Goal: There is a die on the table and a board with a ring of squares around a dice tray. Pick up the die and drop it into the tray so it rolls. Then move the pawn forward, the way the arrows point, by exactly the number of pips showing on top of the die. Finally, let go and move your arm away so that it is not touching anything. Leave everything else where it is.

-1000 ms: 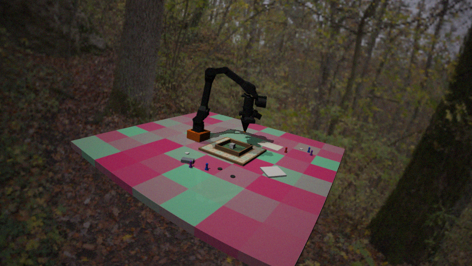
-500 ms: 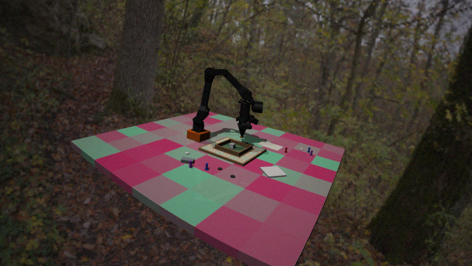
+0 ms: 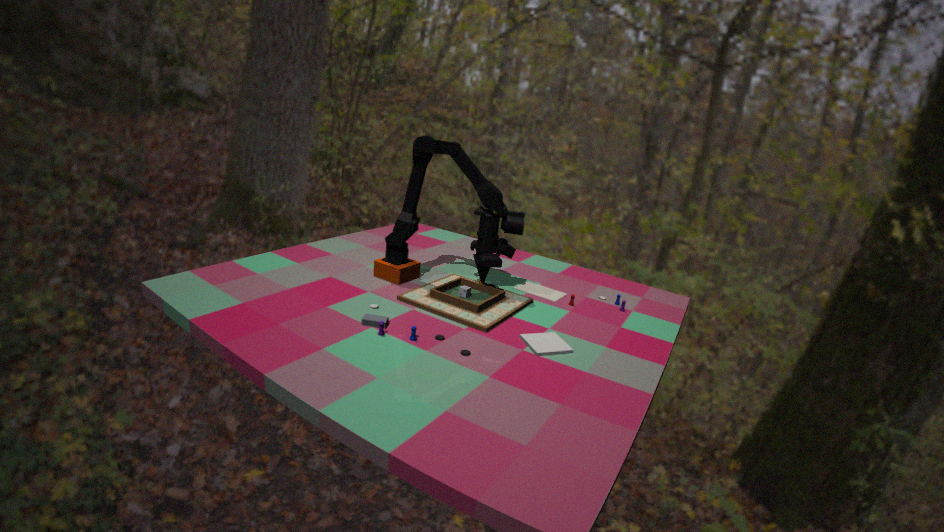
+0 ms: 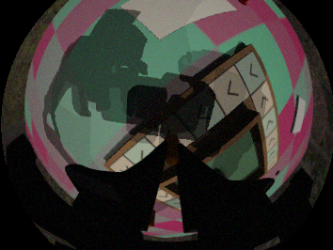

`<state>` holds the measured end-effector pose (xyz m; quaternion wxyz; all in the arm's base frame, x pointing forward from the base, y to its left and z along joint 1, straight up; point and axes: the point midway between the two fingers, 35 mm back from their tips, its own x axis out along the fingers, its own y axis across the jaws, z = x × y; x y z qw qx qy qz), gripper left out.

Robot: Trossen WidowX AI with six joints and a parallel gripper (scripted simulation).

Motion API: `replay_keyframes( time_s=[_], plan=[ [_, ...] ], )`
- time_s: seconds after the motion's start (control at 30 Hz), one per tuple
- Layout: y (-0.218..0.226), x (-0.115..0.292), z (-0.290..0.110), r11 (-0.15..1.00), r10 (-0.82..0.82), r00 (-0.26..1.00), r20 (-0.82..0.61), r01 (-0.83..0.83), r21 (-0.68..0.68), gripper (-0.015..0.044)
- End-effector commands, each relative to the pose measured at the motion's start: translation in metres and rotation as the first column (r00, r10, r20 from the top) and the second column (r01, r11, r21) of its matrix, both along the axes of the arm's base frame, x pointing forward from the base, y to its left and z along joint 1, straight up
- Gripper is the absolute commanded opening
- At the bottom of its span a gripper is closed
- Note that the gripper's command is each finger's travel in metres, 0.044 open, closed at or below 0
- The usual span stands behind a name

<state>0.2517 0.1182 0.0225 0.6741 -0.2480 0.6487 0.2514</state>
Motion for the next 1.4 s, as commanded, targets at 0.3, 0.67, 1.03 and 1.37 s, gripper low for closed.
replay_keyframes(
  time_s=[0.3, 0.67, 1.03, 1.37],
  plan=[
    [0.000, 0.000, -0.006, 1.000, 0.000, 1.000, -0.001, 0.000, -0.001, 0.0157],
    [-0.001, -0.001, 0.043, 1.000, -0.005, 1.000, -0.005, 0.005, -0.004, 0.0440],
    [-0.092, -0.059, 0.106, 0.861, -0.509, 0.861, -0.014, 0.509, -0.003, 0.0440],
    [-0.101, -0.067, 0.114, 0.828, -0.560, 0.828, -0.008, 0.560, 0.003, 0.0440]
  ],
)
